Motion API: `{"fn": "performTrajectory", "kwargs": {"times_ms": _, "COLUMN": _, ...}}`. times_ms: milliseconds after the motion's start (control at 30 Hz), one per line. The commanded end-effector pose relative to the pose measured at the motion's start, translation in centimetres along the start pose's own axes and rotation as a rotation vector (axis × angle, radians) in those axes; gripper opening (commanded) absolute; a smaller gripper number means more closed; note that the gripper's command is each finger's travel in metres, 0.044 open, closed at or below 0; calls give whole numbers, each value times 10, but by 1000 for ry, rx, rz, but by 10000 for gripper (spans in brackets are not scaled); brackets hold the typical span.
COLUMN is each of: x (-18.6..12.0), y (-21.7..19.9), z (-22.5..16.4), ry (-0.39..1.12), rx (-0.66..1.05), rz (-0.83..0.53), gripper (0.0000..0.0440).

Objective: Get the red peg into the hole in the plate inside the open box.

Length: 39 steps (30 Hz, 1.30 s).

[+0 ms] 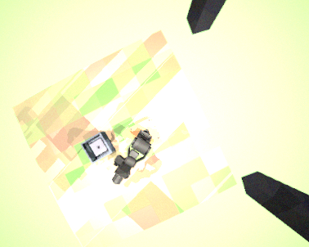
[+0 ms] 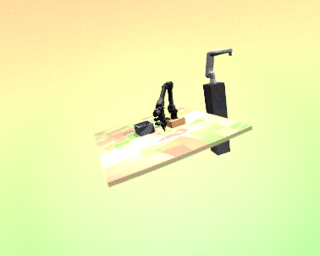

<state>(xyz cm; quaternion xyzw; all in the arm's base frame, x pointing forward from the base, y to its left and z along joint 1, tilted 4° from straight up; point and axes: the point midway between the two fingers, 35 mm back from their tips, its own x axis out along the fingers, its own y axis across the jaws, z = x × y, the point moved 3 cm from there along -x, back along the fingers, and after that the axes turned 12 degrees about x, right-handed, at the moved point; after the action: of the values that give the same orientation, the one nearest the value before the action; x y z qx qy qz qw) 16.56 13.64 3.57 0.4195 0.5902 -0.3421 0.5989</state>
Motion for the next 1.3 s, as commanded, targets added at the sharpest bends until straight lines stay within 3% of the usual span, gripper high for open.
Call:
{"fn": "performTrajectory", "kwargs": {"times_ms": 0, "x": -15, "y": 11, "z": 5, "ry": -34, "rx": -36, "rz": 40, "gripper": 0}}
{"fn": "performTrajectory", "kwargs": {"times_ms": 633, "x": -92, "y": 60, "z": 48, "ry": -184, "rx": -89, "rz": 163, "gripper": 0}}
{"fn": "performTrajectory", "kwargs": {"times_ms": 1267, "x": -106, "y": 80, "z": 128, "ry": -269, "rx": 42, "rz": 173, "gripper": 0}}
